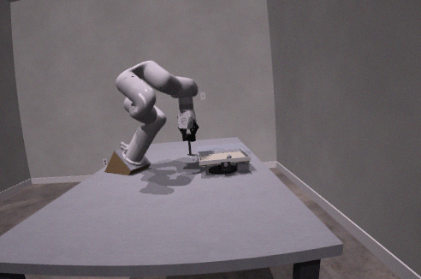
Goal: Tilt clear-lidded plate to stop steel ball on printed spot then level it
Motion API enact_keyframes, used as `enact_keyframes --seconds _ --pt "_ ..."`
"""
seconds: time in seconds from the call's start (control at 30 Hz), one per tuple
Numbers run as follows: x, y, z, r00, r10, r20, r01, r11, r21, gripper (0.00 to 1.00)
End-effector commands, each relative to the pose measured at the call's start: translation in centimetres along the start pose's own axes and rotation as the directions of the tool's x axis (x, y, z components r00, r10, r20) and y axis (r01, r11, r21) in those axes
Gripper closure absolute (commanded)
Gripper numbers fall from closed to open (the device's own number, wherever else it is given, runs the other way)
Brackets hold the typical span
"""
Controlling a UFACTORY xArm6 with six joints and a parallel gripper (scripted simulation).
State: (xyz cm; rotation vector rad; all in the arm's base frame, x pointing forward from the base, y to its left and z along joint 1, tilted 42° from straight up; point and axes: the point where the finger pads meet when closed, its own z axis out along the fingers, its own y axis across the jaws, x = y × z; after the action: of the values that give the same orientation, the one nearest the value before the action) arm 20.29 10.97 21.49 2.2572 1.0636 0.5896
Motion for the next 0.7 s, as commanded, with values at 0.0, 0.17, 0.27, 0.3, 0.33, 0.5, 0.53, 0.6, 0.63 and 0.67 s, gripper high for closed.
enact_keyframes --seconds 0.0,0.17,0.27,0.3,0.33,0.5,0.53,0.6,0.63,0.67 --pt "0.06 0.03 -0.06 1.000 0.001 -0.002 -0.001 1.000 0.001 0.39" --pt "0.06 0.03 -0.07 1.000 0.001 -0.002 -0.001 1.000 0.001 0.39" --pt "0.06 0.03 -0.09 1.000 0.001 -0.002 -0.001 1.000 0.001 0.39" --pt "0.06 0.03 -0.11 1.000 0.001 -0.002 -0.001 1.000 0.001 0.39" --pt "0.06 0.03 -0.11 1.000 0.001 -0.002 -0.001 1.000 0.001 0.39" --pt "0.06 0.03 -0.26 1.000 0.001 -0.002 -0.001 1.000 0.001 0.39" --pt "0.06 0.03 -0.31 1.000 0.001 -0.002 -0.001 1.000 0.001 0.39" --pt "0.06 0.03 -0.45 1.000 0.001 -0.002 -0.001 1.000 0.001 0.39" --pt "0.06 0.03 -0.54 1.000 0.001 -0.002 -0.001 1.000 0.001 0.39" --pt "0.06 0.03 -0.63 1.000 0.001 -0.002 -0.001 1.000 0.001 0.39"
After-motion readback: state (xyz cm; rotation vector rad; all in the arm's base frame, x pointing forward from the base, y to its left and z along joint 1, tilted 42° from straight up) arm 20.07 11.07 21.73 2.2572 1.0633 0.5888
